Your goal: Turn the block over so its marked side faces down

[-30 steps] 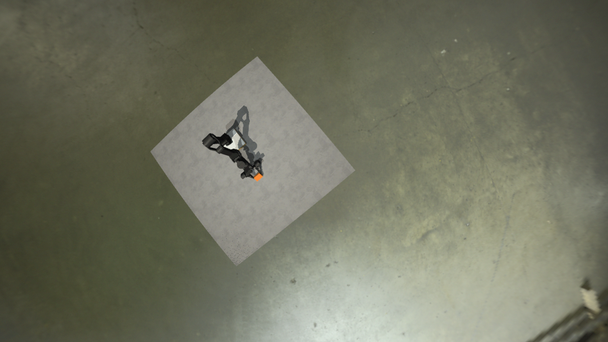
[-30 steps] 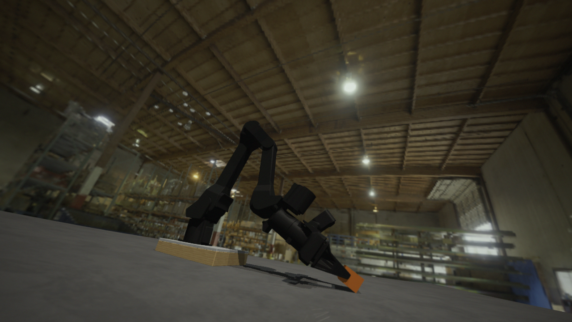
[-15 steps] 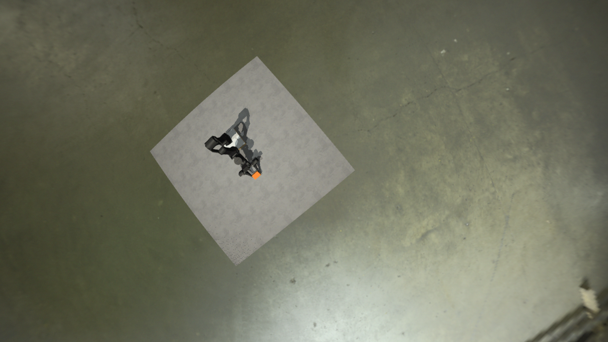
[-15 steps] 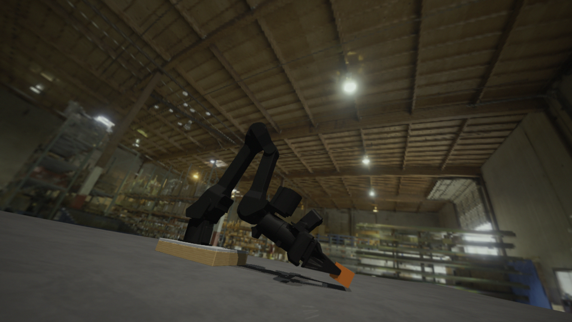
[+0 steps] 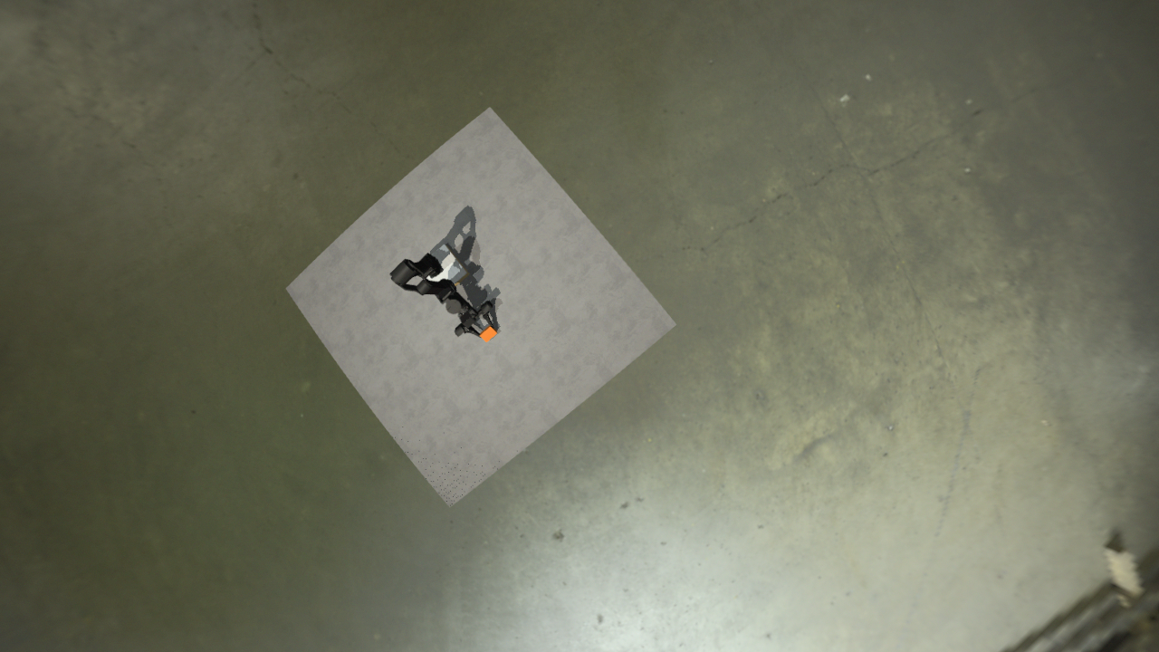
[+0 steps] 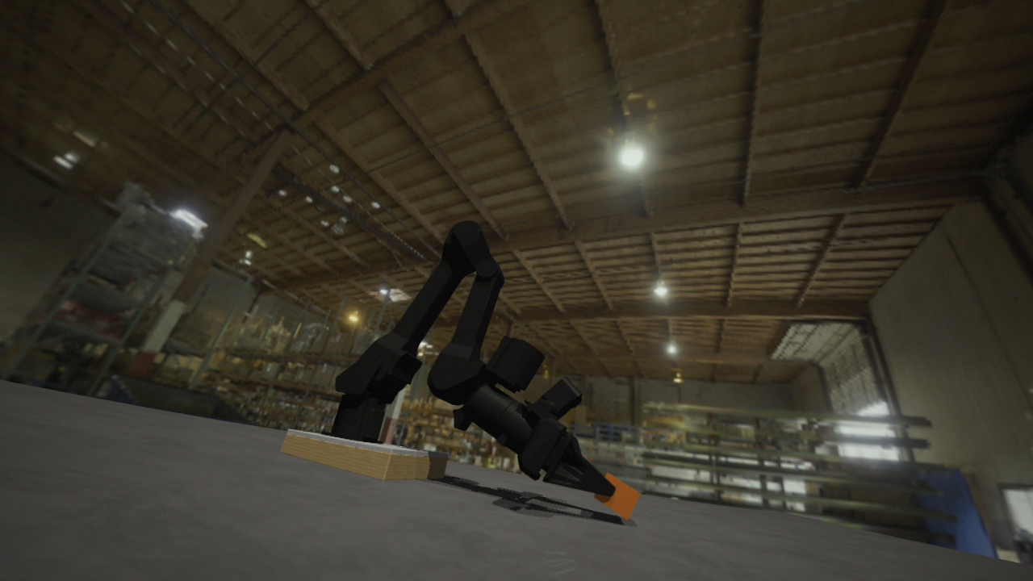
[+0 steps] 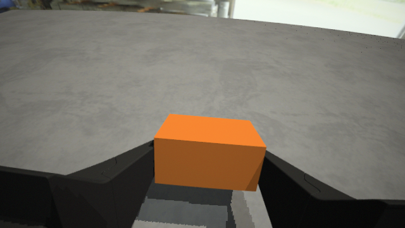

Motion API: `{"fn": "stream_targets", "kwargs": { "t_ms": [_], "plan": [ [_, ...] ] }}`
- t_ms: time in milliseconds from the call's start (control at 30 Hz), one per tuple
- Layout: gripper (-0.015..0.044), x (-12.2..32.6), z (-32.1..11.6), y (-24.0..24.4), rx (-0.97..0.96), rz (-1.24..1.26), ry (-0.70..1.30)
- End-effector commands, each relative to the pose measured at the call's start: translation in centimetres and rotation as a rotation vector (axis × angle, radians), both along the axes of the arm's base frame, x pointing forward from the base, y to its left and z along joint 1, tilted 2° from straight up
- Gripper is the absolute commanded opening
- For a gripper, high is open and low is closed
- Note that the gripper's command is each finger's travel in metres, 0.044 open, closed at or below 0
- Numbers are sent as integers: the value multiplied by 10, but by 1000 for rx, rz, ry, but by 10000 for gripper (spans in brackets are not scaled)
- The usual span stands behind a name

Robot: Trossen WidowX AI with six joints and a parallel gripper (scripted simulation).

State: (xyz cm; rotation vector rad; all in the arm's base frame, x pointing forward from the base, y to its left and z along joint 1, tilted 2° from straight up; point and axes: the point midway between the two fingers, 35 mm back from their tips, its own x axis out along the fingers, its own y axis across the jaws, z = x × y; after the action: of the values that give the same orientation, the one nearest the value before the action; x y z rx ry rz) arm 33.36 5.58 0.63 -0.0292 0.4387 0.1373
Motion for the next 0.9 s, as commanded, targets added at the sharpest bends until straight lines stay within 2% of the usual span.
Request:
{"fn": "stream_targets", "kwargs": {
  "t_ms": [0, 367, 867],
  "plan": [
    [157, 0, 0, -1, -6, -3, -3],
    [440, 0, 0, -1, -6, -3, -3],
    [440, 0, 0, -1, -6, -3, -3]
  ]
}}
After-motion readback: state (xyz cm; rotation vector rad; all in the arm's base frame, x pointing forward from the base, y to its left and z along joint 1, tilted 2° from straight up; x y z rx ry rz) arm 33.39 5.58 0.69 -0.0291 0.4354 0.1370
